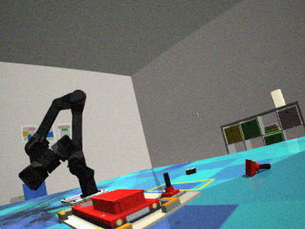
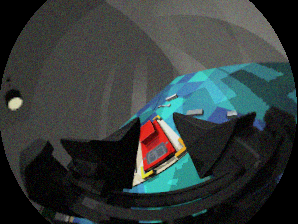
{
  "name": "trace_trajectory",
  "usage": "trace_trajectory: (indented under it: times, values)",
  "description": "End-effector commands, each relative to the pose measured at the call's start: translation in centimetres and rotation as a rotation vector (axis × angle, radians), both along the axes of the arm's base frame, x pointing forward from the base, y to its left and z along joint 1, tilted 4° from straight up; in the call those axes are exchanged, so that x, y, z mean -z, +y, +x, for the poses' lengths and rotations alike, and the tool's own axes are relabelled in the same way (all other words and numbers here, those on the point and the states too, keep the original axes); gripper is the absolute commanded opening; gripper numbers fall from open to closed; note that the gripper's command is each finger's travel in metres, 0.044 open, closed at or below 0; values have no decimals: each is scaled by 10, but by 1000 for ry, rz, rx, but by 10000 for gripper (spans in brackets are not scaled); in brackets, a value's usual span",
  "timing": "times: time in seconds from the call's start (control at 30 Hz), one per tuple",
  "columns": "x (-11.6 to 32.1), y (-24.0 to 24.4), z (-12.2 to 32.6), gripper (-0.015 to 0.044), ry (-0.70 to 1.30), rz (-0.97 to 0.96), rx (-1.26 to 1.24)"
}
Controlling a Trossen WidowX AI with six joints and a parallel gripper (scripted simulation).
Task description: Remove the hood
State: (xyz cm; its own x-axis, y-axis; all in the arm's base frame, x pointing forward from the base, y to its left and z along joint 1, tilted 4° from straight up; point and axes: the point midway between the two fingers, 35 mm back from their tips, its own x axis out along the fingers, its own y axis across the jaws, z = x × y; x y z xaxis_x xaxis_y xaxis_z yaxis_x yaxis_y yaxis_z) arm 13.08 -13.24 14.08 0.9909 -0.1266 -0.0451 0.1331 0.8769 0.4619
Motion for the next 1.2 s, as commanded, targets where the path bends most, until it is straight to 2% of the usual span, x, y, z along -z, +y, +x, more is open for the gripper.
trace_trajectory:
  times: [0.0,0.23,0.27,0.73,1.17]
  values:
    - [0,0,1,246,3,3,-7]
    - [8,11,18,429,153,111,-257]
    - [10,13,21,440,180,125,-293]
    - [28,29,50,440,640,234,-675]
    - [37,35,86,440,1102,147,-794]
